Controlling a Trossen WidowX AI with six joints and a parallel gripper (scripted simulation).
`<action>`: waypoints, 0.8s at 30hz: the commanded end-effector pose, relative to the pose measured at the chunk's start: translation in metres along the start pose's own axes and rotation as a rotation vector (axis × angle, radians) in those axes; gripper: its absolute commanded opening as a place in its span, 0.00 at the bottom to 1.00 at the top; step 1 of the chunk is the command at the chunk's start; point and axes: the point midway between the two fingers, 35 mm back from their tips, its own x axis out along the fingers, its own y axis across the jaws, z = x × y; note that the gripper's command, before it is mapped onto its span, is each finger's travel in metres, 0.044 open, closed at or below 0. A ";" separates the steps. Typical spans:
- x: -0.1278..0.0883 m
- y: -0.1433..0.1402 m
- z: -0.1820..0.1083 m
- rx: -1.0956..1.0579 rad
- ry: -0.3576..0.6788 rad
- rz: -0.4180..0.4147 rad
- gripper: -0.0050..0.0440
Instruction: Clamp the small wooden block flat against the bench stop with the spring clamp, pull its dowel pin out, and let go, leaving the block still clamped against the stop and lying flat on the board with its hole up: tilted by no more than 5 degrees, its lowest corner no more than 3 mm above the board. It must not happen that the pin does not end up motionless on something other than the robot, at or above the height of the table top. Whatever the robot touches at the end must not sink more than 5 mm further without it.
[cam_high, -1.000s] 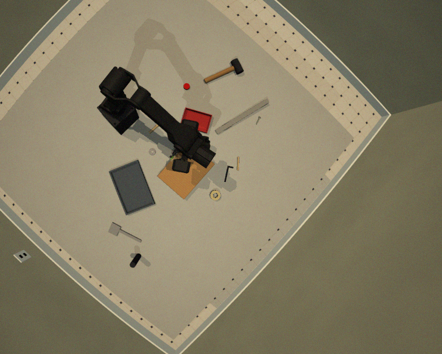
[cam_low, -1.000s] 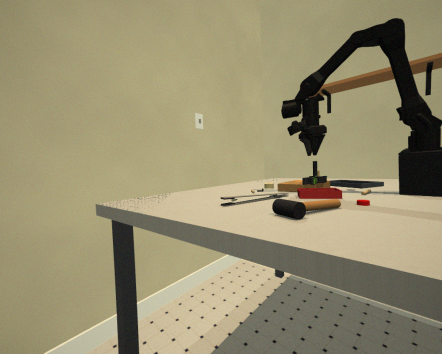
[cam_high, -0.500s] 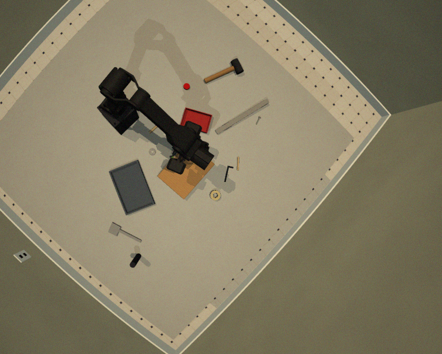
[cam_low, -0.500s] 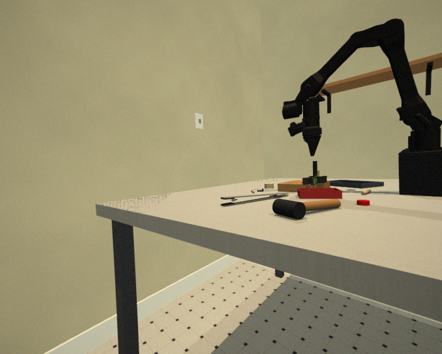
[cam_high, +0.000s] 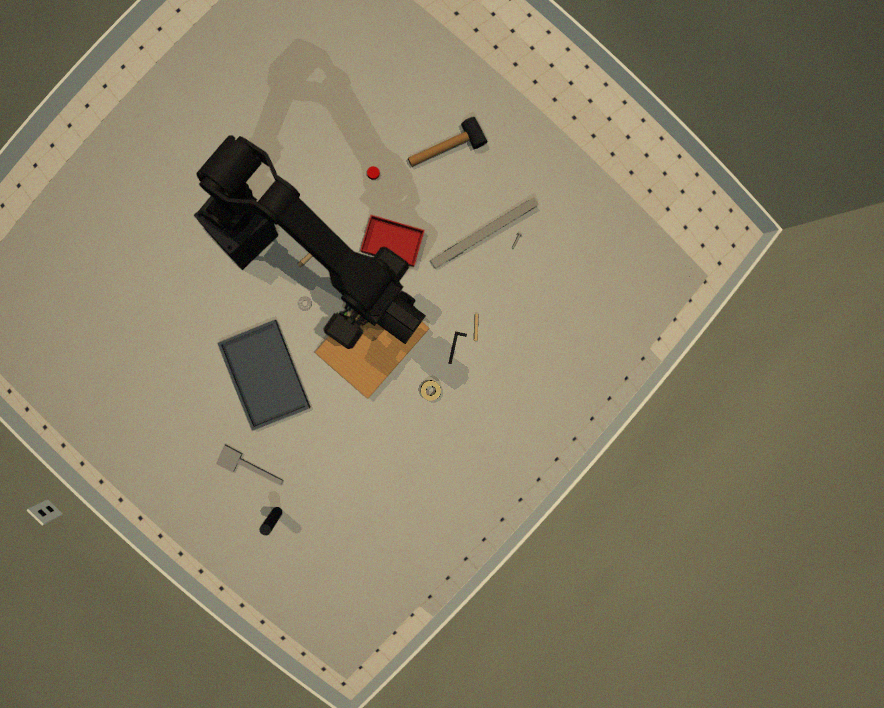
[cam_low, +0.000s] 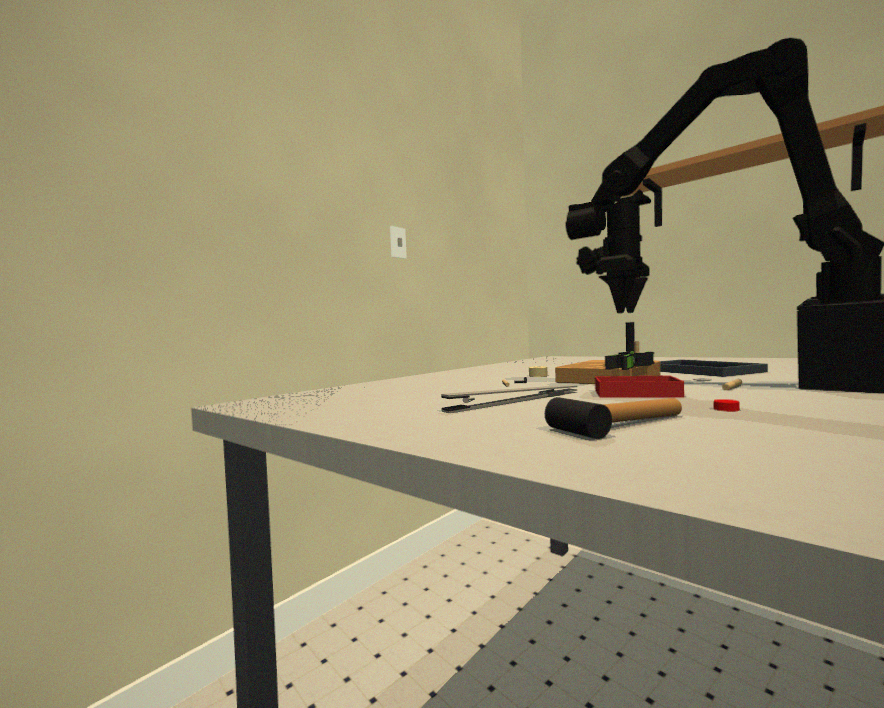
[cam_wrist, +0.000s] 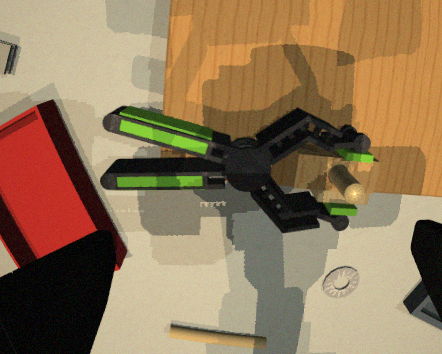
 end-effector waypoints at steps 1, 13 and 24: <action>0.002 -0.002 -0.002 0.058 0.005 0.005 1.00; 0.004 -0.006 -0.002 0.214 0.004 0.006 1.00; 0.005 -0.011 -0.003 0.385 0.004 0.007 1.00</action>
